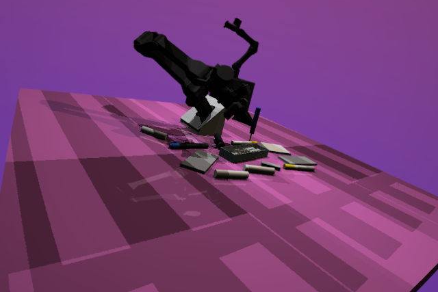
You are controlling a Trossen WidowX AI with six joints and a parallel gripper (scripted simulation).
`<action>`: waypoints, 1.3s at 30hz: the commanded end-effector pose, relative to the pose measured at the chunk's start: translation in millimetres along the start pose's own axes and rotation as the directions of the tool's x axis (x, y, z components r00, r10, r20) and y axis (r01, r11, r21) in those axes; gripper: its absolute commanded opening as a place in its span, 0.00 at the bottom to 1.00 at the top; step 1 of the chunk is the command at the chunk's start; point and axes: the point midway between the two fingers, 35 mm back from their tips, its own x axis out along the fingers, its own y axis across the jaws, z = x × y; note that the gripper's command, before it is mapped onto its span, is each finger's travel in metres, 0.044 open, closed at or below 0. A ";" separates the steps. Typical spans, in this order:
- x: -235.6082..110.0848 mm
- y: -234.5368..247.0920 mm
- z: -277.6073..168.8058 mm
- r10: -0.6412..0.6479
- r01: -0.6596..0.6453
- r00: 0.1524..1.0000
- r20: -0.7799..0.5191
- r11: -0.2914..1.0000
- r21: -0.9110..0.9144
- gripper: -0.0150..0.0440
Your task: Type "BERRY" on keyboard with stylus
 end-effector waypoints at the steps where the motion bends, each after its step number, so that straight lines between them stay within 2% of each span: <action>1: -2.6 -3.1 4.4 -0.010 0.010 1.000 0.006 1.000 0.007 0.39; 10: -1.8 -1.0 2.7 -0.004 0.004 1.000 0.003 1.000 0.000 0.40; 13: -1.8 -1.0 2.7 -0.004 0.004 1.000 0.003 1.000 0.000 0.36; 16: -0.2 -1.1 4.0 -0.004 0.004 1.000 0.004 1.000 0.001 0.25; 39: 37.1 5.5 30.9 -0.010 0.010 1.000 0.009 1.000 0.009 0.25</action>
